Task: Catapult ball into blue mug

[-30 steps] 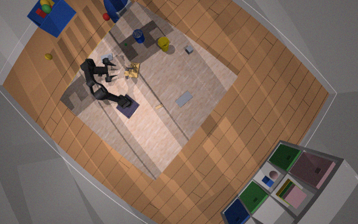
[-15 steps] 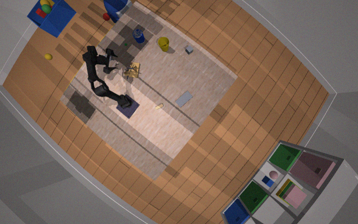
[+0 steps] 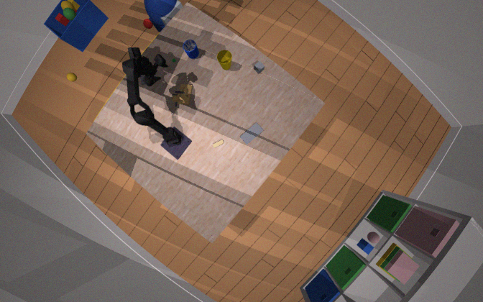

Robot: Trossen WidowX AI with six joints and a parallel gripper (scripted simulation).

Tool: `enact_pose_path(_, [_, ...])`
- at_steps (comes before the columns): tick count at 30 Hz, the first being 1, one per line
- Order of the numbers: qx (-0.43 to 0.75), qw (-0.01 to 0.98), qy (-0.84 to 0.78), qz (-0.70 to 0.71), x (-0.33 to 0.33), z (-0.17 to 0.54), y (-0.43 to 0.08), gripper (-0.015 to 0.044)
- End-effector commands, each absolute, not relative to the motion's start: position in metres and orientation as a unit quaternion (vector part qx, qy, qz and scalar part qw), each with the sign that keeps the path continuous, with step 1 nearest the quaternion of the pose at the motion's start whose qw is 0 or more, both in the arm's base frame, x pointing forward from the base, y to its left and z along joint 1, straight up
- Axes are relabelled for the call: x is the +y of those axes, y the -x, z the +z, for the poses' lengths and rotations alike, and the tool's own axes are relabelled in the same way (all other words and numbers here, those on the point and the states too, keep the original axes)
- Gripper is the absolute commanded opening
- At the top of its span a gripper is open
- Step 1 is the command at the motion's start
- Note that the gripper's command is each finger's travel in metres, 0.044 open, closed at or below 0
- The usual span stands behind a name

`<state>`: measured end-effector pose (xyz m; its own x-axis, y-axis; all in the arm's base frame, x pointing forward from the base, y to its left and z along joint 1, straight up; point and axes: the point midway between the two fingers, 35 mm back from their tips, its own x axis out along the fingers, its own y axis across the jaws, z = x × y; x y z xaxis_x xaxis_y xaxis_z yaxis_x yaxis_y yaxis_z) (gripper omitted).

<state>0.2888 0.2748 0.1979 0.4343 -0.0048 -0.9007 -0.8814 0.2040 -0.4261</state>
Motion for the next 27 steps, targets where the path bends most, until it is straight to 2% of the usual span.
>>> enact_pose_path(1, [0.417, 0.703, 0.478, 0.32, 0.277, 0.21, -0.312, 0.044])
enact_pose_path(15, [0.402, 0.827, 0.286, 0.268, 0.266, 0.257, -0.394, 0.044])
enact_pose_path(27, [0.362, 0.895, 0.133, 0.224, 0.236, 0.303, -0.46, 0.044])
